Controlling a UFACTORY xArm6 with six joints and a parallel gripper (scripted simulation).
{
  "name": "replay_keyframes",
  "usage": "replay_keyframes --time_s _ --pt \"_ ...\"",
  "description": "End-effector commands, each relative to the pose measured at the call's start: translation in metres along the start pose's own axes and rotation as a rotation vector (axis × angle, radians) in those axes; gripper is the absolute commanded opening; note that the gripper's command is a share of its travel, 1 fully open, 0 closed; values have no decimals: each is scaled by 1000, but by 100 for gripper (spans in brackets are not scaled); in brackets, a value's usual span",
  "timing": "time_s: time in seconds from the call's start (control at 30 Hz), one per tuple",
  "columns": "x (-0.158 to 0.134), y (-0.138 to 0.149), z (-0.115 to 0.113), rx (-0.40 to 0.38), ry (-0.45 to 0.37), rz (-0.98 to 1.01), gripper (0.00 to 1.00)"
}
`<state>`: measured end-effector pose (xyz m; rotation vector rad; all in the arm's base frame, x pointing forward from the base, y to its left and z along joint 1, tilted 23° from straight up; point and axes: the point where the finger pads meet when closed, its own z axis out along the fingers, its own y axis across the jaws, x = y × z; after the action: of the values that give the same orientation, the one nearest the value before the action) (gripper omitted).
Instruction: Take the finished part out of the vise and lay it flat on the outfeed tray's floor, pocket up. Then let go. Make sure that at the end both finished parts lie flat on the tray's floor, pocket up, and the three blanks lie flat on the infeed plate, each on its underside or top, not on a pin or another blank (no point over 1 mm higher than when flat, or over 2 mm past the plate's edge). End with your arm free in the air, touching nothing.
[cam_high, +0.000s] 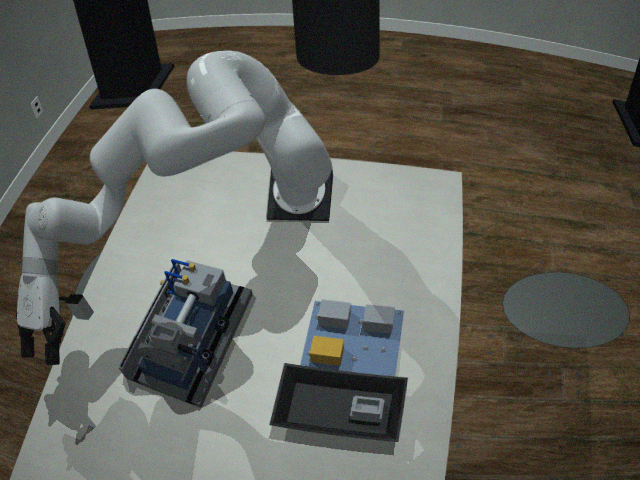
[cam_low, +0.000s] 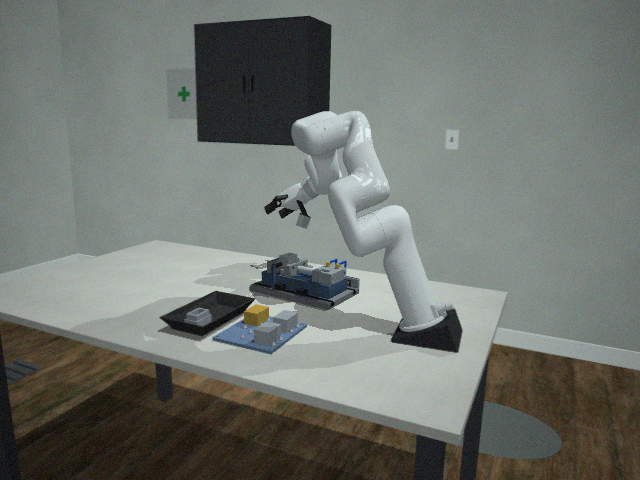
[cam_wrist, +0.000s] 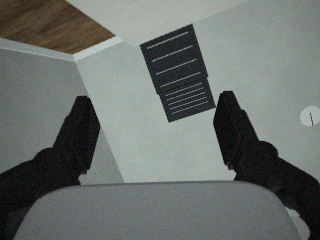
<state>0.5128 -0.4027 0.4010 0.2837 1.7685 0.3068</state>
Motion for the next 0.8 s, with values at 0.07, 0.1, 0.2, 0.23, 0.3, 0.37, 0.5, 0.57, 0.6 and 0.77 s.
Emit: replay_keyframes --time_s 0.07,0.1,0.2,0.23,0.3,0.37,0.5,0.57,0.6,0.77 --pt "-2 1 -1 0 -3 -3 100" --pt "-2 1 -1 0 -3 -3 100" --pt "-2 1 -1 0 -3 -3 100" --pt "-2 1 -1 0 -3 -3 100" --pt "-2 1 -1 0 -3 -3 100" --pt "-2 1 -1 0 -3 -3 100" --pt "-2 1 -1 0 -3 -3 100" --pt "-2 1 -1 0 -3 -4 100" --pt "-2 1 -1 -1 0 -7 100" --pt "12 28 1 -32 89 -136 100"
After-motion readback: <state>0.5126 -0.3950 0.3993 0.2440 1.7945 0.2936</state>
